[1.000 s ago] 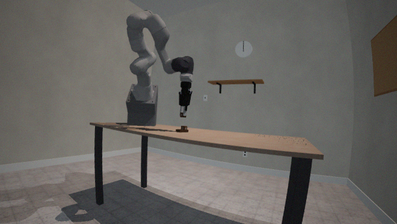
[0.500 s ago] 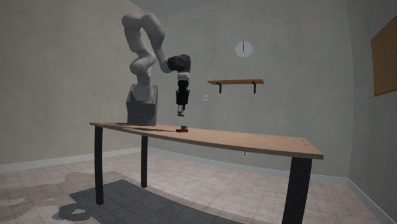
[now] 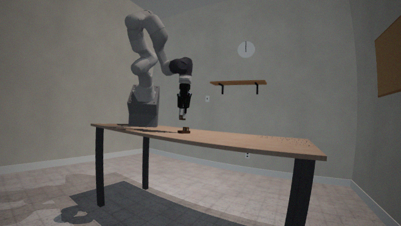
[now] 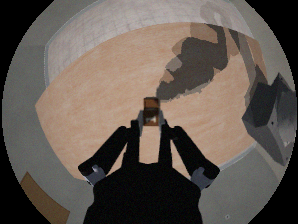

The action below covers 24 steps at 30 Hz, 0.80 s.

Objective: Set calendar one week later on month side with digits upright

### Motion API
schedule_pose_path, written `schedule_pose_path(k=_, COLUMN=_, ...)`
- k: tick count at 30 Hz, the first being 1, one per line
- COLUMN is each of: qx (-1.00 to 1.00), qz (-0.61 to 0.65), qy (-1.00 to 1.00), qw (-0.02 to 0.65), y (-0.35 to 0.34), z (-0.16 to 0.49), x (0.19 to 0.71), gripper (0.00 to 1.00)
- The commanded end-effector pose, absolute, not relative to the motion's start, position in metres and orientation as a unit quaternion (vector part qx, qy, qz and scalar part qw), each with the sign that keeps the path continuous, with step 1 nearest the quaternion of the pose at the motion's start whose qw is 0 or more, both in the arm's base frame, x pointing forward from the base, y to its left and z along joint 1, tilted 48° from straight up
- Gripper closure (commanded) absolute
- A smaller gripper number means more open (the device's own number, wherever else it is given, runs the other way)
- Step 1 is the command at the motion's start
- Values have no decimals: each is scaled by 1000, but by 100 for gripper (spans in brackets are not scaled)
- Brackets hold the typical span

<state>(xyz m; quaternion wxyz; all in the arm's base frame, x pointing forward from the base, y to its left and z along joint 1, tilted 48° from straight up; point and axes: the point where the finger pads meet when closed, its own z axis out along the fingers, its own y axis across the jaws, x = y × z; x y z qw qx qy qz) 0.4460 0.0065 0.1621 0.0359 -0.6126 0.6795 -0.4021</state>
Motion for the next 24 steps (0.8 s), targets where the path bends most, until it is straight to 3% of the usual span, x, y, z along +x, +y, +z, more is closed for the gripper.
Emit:
schedule_pose_path(k=1, qx=-612, qz=-401, qy=681, qw=41, y=3, z=155, x=454, gripper=83)
schedule_pose_path(k=24, qx=-612, qz=-401, qy=681, qw=41, y=-14, z=132, x=473, gripper=83)
